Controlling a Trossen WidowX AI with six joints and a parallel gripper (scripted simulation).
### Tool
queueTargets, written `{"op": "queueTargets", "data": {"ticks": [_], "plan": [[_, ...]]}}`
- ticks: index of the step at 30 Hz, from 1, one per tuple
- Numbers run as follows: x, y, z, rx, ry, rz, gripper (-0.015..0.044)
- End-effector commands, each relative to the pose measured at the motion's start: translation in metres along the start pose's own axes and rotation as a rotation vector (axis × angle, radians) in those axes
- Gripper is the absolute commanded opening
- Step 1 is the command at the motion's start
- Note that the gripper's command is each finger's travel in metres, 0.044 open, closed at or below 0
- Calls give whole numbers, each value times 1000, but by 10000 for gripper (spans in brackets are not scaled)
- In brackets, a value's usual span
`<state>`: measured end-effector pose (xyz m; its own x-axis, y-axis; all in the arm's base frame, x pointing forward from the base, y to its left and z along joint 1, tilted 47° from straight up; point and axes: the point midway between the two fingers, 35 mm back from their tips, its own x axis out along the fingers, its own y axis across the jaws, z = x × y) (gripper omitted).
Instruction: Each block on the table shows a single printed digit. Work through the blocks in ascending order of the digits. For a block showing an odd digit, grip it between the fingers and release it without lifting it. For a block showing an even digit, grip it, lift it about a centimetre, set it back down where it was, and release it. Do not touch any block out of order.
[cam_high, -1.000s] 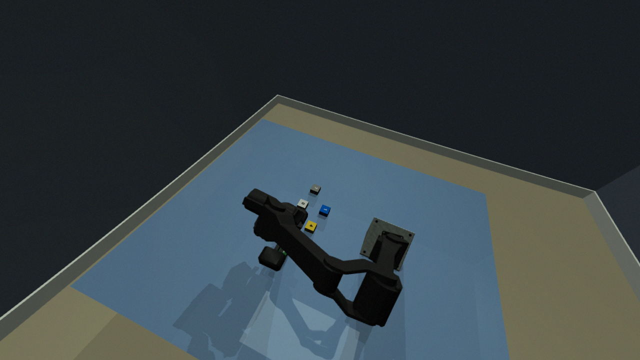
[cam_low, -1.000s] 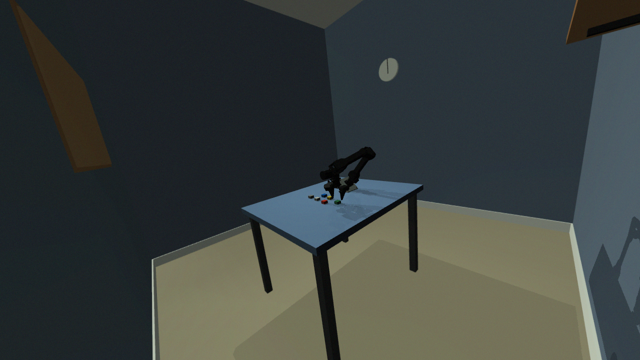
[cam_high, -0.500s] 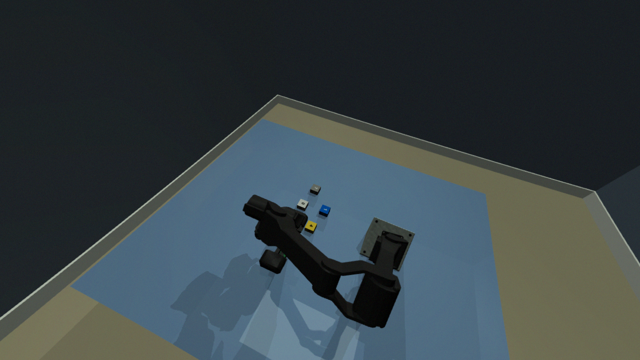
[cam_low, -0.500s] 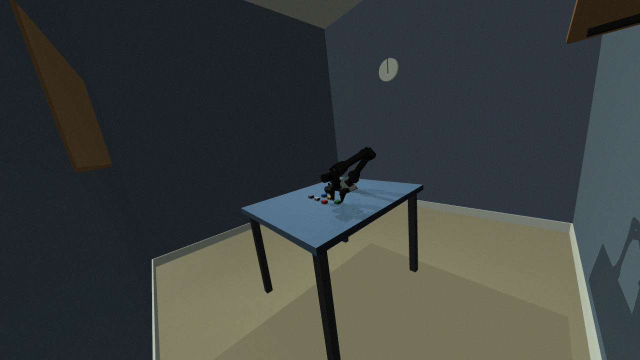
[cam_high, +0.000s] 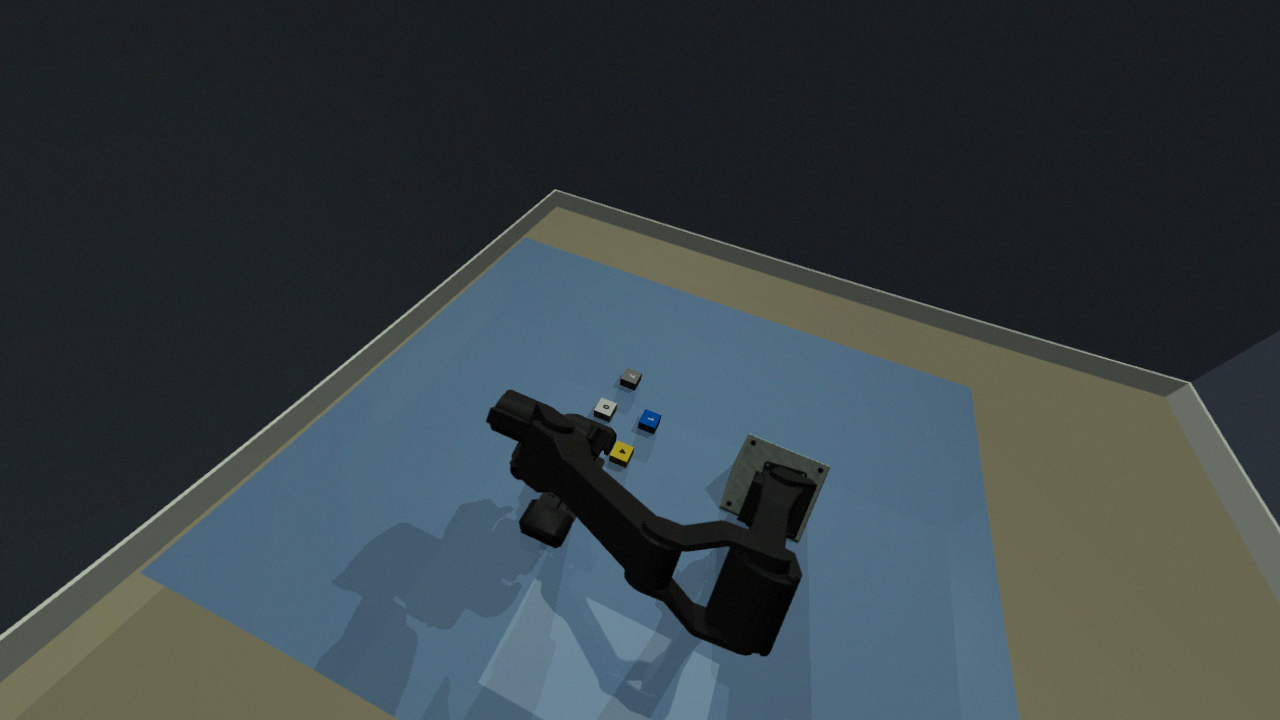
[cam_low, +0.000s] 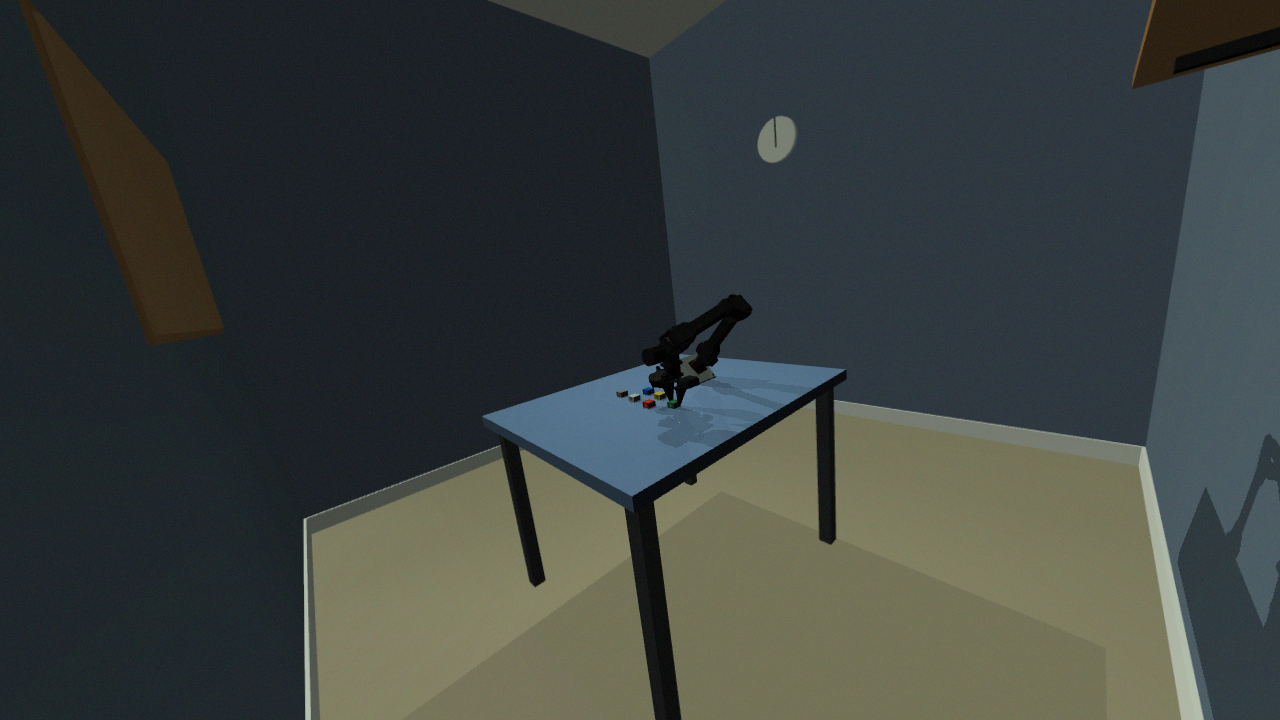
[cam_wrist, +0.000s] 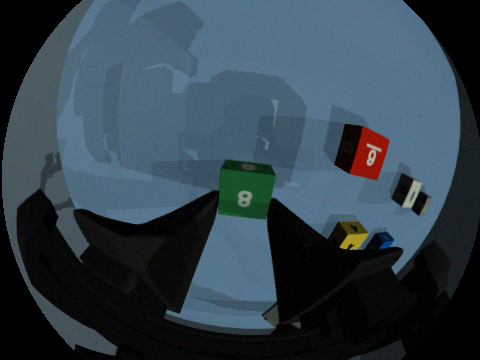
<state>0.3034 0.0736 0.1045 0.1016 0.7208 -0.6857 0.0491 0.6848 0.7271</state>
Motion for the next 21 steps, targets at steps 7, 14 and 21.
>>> {"op": "queueTargets", "data": {"ticks": [7,14,21], "plan": [[1,0,-1,7,2,5,120],[-4,0,-1,7,2,4,120],[-13,0,-1,8,2,4,120]]}}
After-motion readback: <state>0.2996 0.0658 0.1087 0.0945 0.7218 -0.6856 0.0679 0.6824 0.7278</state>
